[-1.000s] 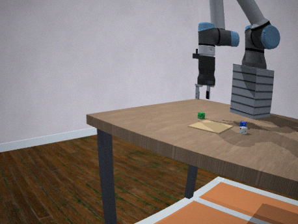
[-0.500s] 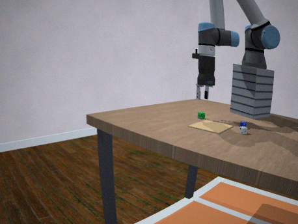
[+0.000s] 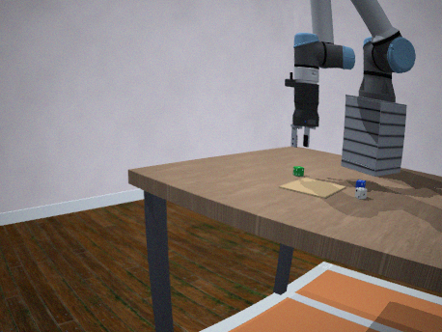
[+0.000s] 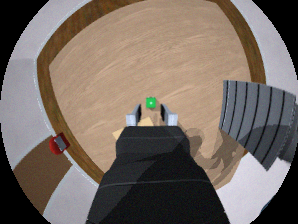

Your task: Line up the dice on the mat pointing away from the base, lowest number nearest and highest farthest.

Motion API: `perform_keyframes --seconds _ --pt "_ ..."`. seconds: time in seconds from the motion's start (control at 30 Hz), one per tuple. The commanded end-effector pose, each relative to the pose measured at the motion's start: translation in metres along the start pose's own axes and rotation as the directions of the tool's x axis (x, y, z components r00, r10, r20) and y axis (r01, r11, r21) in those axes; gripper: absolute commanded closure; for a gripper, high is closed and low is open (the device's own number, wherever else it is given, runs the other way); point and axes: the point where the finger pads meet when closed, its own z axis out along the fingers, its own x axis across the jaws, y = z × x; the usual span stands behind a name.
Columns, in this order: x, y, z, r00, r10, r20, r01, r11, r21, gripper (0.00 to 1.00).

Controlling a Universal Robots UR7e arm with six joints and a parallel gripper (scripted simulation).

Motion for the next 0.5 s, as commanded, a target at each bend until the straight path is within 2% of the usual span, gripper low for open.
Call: perform_keyframes --seconds 0.0,0.47 --pt "0.0012 0.0009 0.0004 1.000 -0.002 -0.002 0.002 1.000 -0.001 0.21" --pt "0.0011 0.0008 0.0021 1.000 -0.002 -0.002 0.002 1.000 -0.001 0.21"
